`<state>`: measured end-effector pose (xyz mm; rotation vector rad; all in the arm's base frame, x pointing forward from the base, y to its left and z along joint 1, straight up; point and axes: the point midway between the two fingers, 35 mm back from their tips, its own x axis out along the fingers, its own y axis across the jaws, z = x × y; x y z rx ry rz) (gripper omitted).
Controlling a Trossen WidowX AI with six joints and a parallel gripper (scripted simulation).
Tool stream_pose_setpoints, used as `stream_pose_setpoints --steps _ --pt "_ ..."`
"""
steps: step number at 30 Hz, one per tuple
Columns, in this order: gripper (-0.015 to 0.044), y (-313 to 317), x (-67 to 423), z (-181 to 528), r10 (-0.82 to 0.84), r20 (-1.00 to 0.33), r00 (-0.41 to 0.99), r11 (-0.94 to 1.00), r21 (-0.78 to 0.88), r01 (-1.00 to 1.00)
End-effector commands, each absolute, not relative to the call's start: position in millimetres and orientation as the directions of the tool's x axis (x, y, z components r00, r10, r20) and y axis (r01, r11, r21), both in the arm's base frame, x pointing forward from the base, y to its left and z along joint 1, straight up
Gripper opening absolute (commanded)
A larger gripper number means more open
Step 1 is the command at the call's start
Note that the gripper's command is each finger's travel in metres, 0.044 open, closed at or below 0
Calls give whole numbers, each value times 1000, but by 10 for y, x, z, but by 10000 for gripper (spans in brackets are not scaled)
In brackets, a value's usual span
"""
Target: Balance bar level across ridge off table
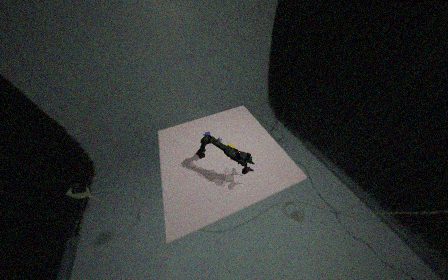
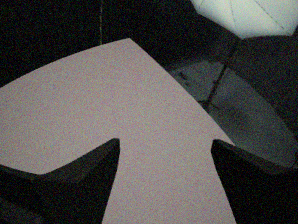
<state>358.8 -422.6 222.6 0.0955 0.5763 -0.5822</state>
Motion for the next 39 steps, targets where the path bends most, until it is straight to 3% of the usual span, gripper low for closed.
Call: stream_pose_setpoints --steps 1,20,39 --pt "315 -3967 3725 2092 -441 -595 672 830 15 558" --pt "315 -2551 4151 1612 -185 -819 543 679 294 673" --pt "315 -1191 3992 1308 -21 -960 280 460 239 855"
